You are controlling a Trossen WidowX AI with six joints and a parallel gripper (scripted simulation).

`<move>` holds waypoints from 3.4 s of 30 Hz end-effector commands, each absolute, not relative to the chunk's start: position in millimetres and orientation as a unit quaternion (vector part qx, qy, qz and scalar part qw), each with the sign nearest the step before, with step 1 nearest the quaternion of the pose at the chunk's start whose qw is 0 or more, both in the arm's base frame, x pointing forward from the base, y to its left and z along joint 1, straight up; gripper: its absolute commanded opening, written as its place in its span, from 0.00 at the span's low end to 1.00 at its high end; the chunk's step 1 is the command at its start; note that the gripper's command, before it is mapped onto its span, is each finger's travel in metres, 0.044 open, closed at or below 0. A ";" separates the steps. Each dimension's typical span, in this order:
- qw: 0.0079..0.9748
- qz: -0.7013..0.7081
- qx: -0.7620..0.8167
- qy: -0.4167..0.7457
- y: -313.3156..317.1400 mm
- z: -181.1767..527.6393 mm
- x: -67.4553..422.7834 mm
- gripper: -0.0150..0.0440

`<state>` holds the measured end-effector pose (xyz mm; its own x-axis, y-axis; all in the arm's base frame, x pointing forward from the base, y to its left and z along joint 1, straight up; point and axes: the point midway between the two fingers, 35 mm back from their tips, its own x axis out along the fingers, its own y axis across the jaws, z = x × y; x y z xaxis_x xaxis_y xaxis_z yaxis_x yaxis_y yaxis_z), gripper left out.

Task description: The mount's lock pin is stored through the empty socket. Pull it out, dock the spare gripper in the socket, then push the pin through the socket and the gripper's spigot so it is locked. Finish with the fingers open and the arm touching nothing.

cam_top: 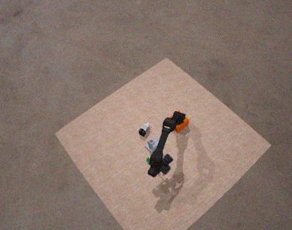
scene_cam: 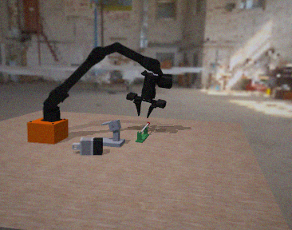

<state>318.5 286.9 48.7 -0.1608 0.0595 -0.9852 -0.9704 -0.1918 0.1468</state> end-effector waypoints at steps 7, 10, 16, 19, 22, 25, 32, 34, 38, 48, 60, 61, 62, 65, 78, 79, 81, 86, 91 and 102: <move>0.430 0.599 -0.487 0.468 285.0 52.6 319.3 0.77; 0.455 0.582 -0.508 0.443 260.4 82.5 332.2 0.64; 0.478 0.560 -0.531 0.419 231.8 113.1 341.8 0.56; 0.478 0.560 -0.531 0.419 232.4 106.2 342.7 0.56; 0.479 0.560 -0.531 0.419 233.7 79.8 344.8 0.56; 0.479 0.560 -0.531 0.419 233.4 45.7 344.6 0.56; 0.479 0.560 -0.531 0.419 233.6 39.0 344.8 0.56; 0.479 0.560 -0.531 0.419 233.8 35.9 345.1 0.56; 0.479 0.560 -0.531 0.419 234.2 29.3 345.6 0.56; 0.479 0.560 -0.531 0.419 234.7 12.9 346.6 0.56; 0.479 0.560 -0.531 0.419 234.8 -6.6 346.9 0.56; 0.479 0.560 -0.531 0.419 234.7 -8.3 346.9 0.56; 0.479 0.560 -0.531 0.419 234.7 -9.9 346.8 0.56; 0.479 0.560 -0.531 0.419 234.6 -14.8 346.7 0.56; 0.479 0.560 -0.531 0.419 234.5 -17.1 346.7 0.25; 0.479 0.560 -0.531 0.419 234.5 -17.1 346.7 0.25; 0.479 0.560 -0.531 0.419 234.4 -17.1 346.4 0.25; 0.479 0.561 -0.530 0.419 234.4 -15.8 346.2 0.25; 0.479 0.561 -0.528 0.420 234.3 -7.2 345.3 0.25; 0.470 0.564 -0.525 0.430 230.7 6.5 339.4 0.25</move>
<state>338.4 230.0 -1.7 -0.0123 0.0755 -0.9971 -0.9822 -0.1877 -0.0021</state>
